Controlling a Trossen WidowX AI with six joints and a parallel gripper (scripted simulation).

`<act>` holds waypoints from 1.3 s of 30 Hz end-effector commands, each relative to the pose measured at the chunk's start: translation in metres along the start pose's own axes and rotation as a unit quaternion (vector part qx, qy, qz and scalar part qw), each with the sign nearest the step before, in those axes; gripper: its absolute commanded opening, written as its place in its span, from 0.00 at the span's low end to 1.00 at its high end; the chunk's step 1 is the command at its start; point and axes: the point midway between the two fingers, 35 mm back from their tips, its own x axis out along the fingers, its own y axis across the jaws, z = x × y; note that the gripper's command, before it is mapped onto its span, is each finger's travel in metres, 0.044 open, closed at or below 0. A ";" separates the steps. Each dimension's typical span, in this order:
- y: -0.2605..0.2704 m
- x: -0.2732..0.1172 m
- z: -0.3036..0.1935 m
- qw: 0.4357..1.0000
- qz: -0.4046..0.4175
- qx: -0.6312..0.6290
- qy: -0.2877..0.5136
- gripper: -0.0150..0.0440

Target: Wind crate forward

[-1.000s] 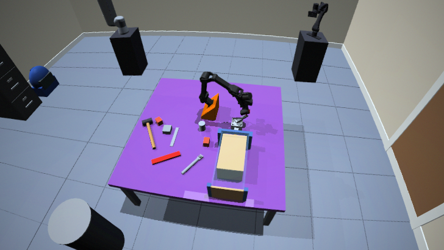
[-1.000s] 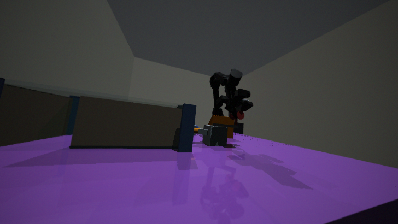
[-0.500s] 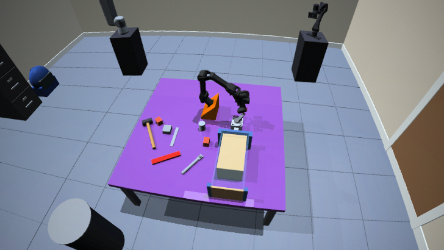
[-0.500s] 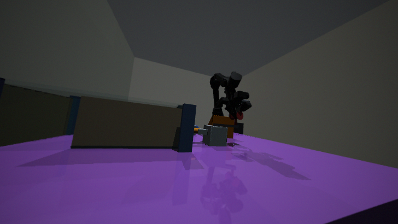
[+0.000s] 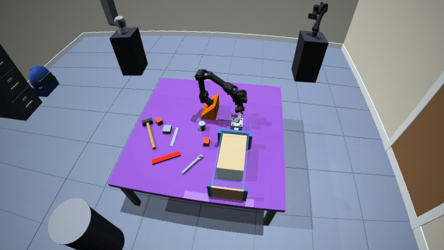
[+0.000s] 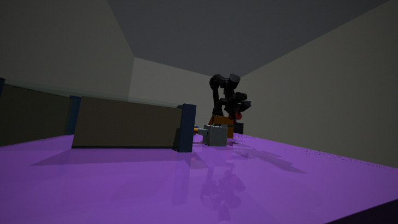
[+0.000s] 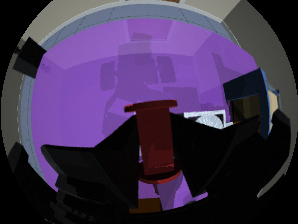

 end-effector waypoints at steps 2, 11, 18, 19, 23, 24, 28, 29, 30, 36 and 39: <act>0.004 -0.005 -0.023 1.000 0.004 0.001 0.022 0.25; 0.004 -0.012 -0.036 1.000 0.004 0.001 0.023 0.25; 0.000 -0.021 -0.054 1.000 0.004 0.001 0.024 0.25; -0.001 -0.023 -0.058 1.000 0.004 0.002 0.024 0.25; -0.004 -0.026 -0.065 1.000 0.004 0.002 0.024 0.25; -0.004 -0.027 -0.066 1.000 0.004 0.002 0.025 0.25; -0.007 -0.030 -0.071 1.000 0.004 0.002 0.025 0.25; -0.008 -0.030 -0.072 1.000 0.004 0.002 0.025 0.25; -0.009 -0.031 -0.074 1.000 0.004 0.002 0.025 0.25; -0.014 -0.035 -0.081 1.000 0.003 0.002 0.025 0.25; -0.017 -0.036 -0.085 1.000 0.003 0.002 0.026 0.25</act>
